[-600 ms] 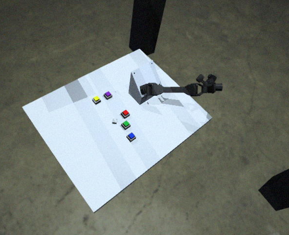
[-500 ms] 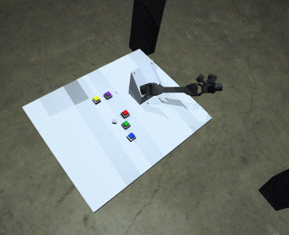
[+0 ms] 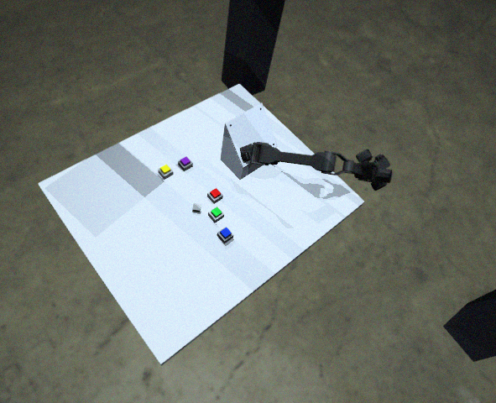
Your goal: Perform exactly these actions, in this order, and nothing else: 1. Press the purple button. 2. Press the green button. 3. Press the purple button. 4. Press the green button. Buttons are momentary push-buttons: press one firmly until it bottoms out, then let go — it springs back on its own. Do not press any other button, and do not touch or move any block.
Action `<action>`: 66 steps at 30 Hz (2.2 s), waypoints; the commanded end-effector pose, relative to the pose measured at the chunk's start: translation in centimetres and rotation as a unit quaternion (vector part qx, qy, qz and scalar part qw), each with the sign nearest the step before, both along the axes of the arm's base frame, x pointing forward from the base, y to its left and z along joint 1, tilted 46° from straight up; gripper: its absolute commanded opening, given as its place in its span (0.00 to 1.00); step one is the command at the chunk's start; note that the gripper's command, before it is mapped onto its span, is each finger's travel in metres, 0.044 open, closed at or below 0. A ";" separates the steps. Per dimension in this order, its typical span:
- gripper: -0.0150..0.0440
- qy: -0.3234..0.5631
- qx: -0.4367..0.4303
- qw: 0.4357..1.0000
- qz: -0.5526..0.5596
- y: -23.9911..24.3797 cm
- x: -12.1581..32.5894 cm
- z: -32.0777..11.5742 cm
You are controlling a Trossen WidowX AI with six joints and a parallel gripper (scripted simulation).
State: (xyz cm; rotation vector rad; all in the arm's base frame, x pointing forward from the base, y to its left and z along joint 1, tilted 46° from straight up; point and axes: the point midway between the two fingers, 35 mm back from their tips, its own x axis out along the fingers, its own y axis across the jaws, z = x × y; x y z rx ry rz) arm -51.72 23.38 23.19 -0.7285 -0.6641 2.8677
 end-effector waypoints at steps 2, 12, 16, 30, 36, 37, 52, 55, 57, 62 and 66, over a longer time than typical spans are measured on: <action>0.93 0.048 -0.054 0.994 -0.086 3.2 2.7 3.3; 0.93 0.145 0.002 0.961 -0.237 14.3 14.6 11.3; 0.93 0.189 -0.002 0.928 -0.322 18.4 21.5 14.5; 0.93 0.201 0.017 0.817 -0.540 24.2 47.5 15.4; 0.93 0.215 -0.010 0.736 -0.642 21.9 58.6 13.3; 0.93 0.214 -0.027 0.721 -0.659 21.4 60.2 12.1; 0.93 0.130 -0.211 0.529 -0.811 10.8 79.6 -3.4; 0.93 0.115 -0.249 0.491 -0.827 7.5 82.9 -6.9; 0.93 0.108 -0.275 0.466 -0.834 5.1 84.7 -9.1; 0.93 0.105 -0.343 0.402 -0.842 -2.0 88.1 -14.5; 0.93 0.117 -0.397 0.354 -0.839 -8.0 89.3 -18.5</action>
